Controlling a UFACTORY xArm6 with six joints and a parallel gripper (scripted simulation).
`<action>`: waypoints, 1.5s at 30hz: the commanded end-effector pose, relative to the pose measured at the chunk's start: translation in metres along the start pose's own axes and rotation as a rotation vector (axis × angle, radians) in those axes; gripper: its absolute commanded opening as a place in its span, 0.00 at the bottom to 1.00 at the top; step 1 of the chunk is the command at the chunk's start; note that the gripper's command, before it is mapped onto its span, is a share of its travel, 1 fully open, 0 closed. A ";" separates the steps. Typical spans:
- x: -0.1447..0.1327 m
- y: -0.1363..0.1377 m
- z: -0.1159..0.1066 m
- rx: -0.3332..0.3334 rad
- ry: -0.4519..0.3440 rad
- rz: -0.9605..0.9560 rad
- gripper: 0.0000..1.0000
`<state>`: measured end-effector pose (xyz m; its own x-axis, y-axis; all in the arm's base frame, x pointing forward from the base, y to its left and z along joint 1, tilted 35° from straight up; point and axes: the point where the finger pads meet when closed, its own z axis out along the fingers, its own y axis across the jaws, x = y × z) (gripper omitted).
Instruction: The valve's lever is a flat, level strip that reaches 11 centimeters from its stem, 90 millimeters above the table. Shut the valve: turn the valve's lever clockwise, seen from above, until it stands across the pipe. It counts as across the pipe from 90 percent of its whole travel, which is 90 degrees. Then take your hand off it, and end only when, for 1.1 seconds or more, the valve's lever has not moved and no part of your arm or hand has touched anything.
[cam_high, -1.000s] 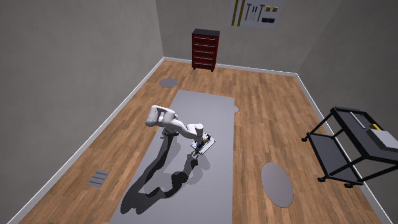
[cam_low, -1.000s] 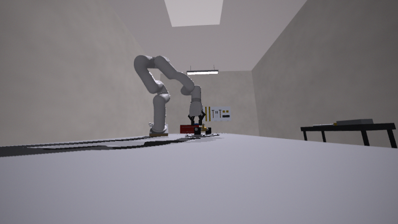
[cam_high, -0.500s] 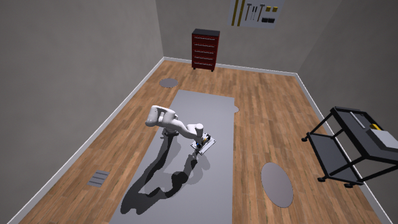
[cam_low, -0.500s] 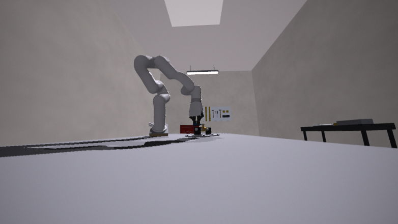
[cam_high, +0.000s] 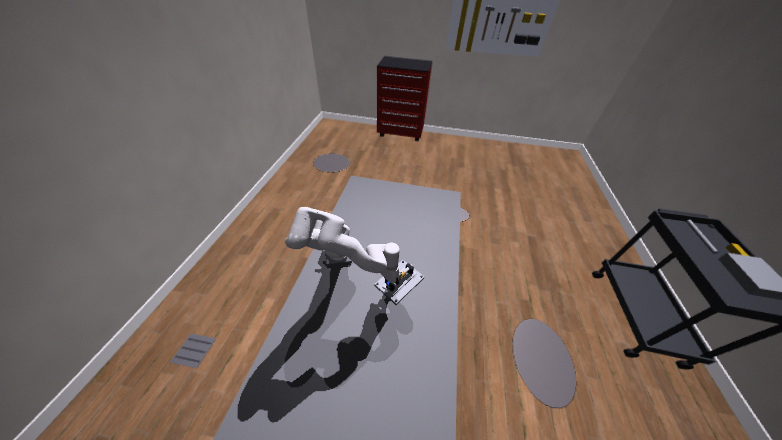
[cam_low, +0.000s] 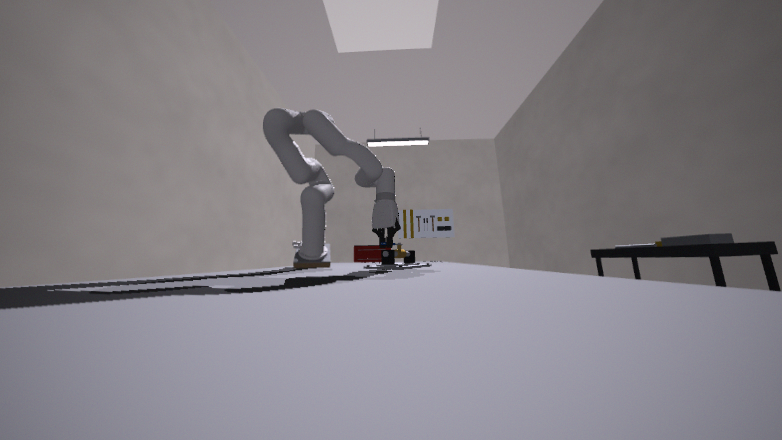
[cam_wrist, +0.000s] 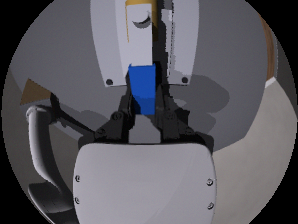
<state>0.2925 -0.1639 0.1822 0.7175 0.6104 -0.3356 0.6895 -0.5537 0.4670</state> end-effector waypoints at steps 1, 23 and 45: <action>0.000 0.001 -0.001 -0.002 0.002 0.001 0.00; 0.000 0.000 -0.001 -0.002 0.002 0.006 0.00; 0.001 -0.013 -0.001 -0.002 0.002 0.152 0.00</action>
<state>0.2863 -0.1581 0.1777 0.7945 0.5403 -0.2774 0.5988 -0.6206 0.5062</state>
